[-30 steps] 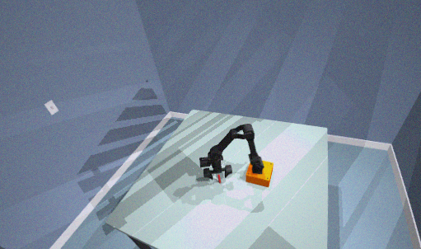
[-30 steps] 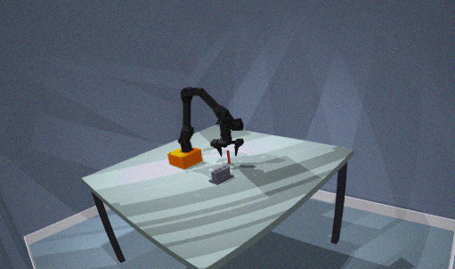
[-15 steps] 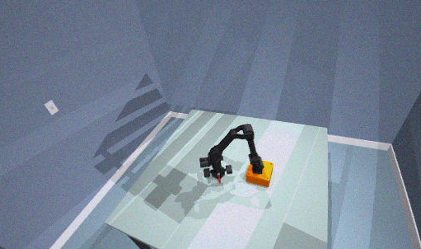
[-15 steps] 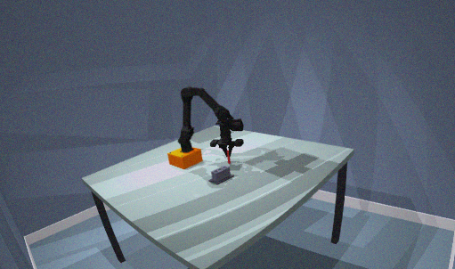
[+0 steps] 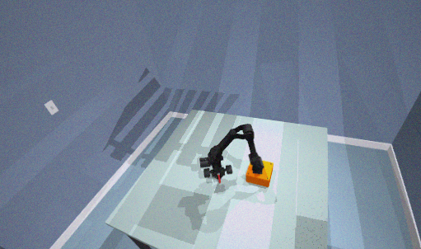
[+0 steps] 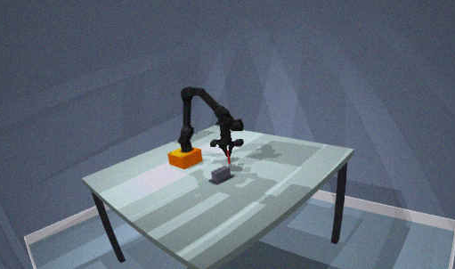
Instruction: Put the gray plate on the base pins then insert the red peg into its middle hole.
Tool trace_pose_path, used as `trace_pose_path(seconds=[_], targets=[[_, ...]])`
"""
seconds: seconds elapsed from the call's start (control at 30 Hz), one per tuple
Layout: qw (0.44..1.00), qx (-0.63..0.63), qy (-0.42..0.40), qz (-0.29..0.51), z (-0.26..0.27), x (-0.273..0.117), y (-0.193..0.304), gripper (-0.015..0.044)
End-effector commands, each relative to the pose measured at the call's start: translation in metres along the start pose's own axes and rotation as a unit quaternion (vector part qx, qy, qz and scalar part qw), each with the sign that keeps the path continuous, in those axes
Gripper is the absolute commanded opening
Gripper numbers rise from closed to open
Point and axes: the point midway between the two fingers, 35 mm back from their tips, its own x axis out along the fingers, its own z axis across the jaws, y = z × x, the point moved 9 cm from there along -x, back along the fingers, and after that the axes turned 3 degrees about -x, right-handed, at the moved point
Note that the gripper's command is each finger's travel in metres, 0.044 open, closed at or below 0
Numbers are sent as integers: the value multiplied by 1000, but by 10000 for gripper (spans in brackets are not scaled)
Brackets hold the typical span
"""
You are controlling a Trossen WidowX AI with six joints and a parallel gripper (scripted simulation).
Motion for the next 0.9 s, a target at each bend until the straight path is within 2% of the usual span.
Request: trace_pose_path(seconds=[0.0, 0.87], targets=[[1000, 3, 1, 2, 0, 1, 0, 0], [1000, 3, 1, 2, 8, -71, 0, 0]])
